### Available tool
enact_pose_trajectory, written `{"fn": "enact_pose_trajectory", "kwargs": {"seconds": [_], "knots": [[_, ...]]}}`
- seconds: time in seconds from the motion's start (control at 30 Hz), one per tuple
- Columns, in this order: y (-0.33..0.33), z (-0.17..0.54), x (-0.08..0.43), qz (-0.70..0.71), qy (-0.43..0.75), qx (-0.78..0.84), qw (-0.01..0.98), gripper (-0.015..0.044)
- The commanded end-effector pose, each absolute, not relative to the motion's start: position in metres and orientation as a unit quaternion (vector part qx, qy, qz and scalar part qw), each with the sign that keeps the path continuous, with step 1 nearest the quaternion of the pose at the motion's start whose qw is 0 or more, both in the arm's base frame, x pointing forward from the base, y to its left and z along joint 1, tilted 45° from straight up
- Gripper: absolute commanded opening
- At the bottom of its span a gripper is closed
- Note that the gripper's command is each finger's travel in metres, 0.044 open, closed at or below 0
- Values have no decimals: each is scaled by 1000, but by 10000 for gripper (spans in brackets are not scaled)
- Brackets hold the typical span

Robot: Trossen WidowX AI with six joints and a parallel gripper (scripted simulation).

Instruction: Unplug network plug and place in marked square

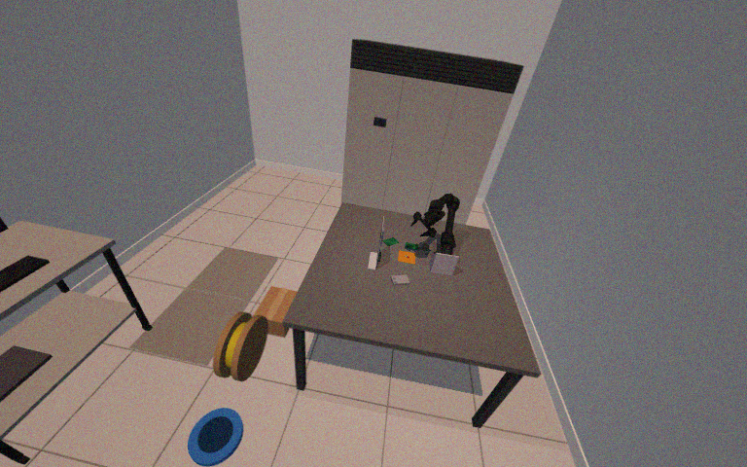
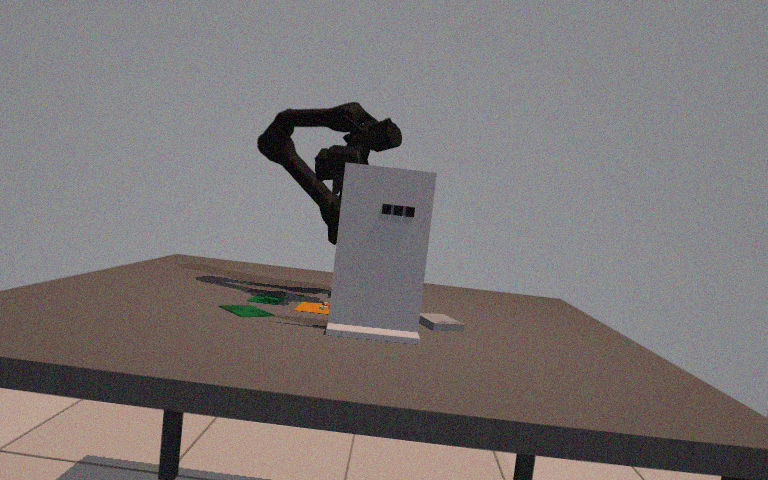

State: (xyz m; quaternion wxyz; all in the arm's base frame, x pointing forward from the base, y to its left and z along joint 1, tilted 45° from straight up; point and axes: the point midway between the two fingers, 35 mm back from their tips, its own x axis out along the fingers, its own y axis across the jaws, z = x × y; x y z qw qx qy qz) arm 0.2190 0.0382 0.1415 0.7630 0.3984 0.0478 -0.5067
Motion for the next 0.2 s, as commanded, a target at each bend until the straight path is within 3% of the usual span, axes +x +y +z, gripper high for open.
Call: {"fn": "enact_pose_trajectory", "kwargs": {"seconds": [0.0, 0.17], "knots": [[38, 141, 218, -508, 48, 400, 761, 440], [38, 141, 218, -508, 48, 400, 761, 440]]}}
